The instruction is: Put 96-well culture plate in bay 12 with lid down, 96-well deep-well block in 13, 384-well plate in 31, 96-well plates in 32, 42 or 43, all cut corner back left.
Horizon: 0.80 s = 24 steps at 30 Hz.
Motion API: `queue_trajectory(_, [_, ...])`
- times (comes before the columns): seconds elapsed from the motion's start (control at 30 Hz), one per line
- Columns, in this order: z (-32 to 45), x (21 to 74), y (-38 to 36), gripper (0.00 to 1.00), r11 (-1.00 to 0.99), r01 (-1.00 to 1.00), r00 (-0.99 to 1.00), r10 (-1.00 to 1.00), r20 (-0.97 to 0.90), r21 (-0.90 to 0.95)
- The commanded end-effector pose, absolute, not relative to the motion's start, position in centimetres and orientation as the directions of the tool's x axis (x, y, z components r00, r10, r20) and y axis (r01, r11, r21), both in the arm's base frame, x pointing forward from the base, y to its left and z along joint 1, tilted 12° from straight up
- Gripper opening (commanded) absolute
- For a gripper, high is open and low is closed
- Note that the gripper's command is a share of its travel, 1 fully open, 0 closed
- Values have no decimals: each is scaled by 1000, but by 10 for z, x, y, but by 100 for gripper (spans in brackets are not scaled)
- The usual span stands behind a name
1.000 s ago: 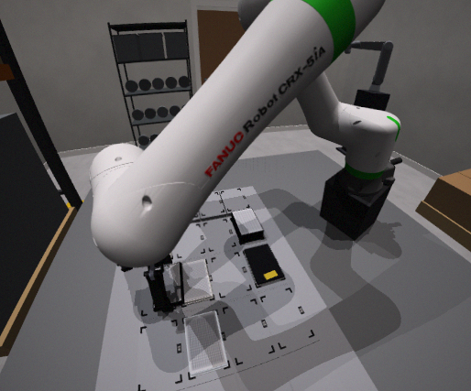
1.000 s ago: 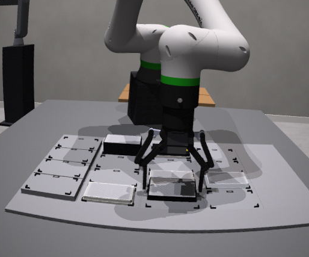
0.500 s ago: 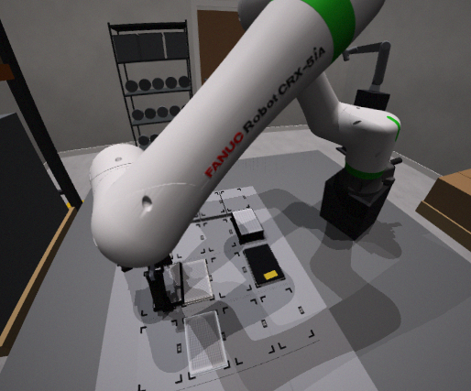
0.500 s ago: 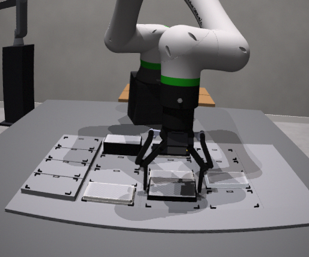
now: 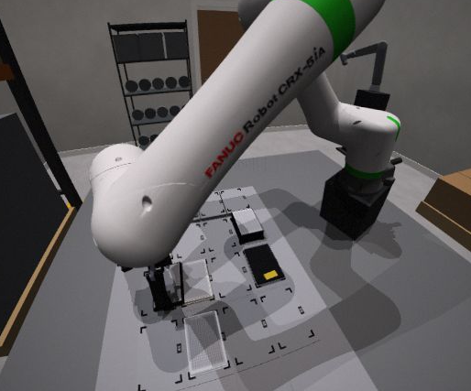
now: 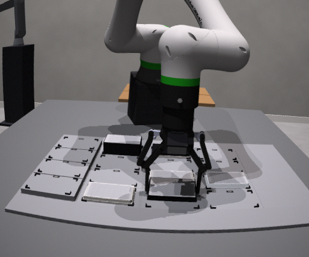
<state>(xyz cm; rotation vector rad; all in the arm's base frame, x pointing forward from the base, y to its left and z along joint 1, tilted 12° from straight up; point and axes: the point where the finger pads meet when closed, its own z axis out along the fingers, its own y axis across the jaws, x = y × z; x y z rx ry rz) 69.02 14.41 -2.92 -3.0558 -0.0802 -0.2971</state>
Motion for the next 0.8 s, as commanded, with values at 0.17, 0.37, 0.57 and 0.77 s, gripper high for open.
queue_trajectory(0.17, [-28, 691, 144, 90, -996, 59, 980, 45, 196, -65])
queue_trajectory(0.37, [-28, 691, 144, 90, -996, 59, 980, 45, 196, -65])
queue_trajectory(0.57, [-27, 691, 144, 90, -996, 59, 980, 45, 196, -65])
queue_trajectory(0.77, [-27, 691, 144, 89, -996, 59, 980, 45, 196, -65])
